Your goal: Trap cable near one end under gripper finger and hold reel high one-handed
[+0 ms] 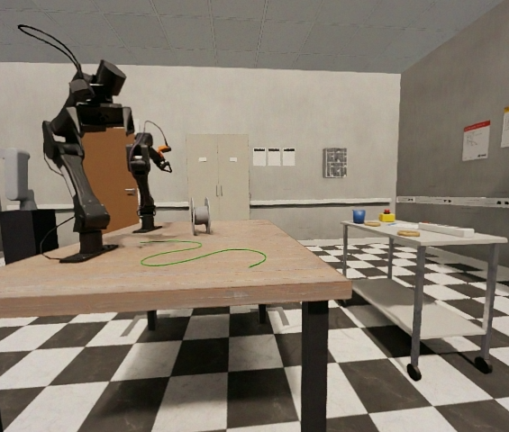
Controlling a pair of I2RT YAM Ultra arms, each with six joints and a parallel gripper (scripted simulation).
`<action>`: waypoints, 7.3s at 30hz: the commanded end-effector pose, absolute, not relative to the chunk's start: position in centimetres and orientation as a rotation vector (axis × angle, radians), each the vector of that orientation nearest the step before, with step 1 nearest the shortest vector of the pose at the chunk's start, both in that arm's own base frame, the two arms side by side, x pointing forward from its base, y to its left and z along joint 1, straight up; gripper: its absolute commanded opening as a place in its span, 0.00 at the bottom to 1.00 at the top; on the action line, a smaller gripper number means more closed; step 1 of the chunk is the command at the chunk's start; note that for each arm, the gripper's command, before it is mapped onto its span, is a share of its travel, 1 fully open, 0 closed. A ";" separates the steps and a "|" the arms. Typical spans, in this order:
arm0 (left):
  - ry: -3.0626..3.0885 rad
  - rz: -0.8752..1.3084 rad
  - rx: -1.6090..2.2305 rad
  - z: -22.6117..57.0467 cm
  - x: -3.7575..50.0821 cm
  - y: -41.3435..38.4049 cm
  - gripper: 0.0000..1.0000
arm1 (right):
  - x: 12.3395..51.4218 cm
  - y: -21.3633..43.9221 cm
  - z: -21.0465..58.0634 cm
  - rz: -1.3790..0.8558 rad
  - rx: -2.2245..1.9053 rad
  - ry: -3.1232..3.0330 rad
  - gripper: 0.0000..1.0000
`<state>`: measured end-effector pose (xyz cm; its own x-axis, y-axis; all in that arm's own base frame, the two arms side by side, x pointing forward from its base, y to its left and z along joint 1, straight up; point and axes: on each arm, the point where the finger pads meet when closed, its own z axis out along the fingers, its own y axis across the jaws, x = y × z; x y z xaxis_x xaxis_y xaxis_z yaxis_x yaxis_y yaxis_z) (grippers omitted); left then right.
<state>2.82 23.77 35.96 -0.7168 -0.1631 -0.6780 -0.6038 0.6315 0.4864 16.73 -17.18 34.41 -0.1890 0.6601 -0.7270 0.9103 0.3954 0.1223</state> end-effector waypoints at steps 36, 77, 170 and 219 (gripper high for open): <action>2.248 0.996 -0.628 37.1 2.5 23.7 1.00 | 17.0 -17.1 35.9 -0.425 1.307 1.907 1.00; 1.253 1.400 -1.420 56.4 -4.5 17.8 1.00 | 14.6 -9.3 57.4 -0.397 0.506 1.565 1.00; 1.148 1.297 -1.317 52.0 -4.1 30.8 1.00 | 31.4 0.3 51.7 0.003 -0.015 1.590 1.00; 1.149 1.296 -1.317 40.0 -5.0 37.9 1.00 | 38.4 0.3 40.8 0.003 -0.014 1.564 1.00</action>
<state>-5.12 37.90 40.37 0.0004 -0.0107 -0.9999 -0.9917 -0.1289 0.0010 38.21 0.05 39.93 -0.0258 0.0030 -0.9997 0.0026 1.0000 0.0029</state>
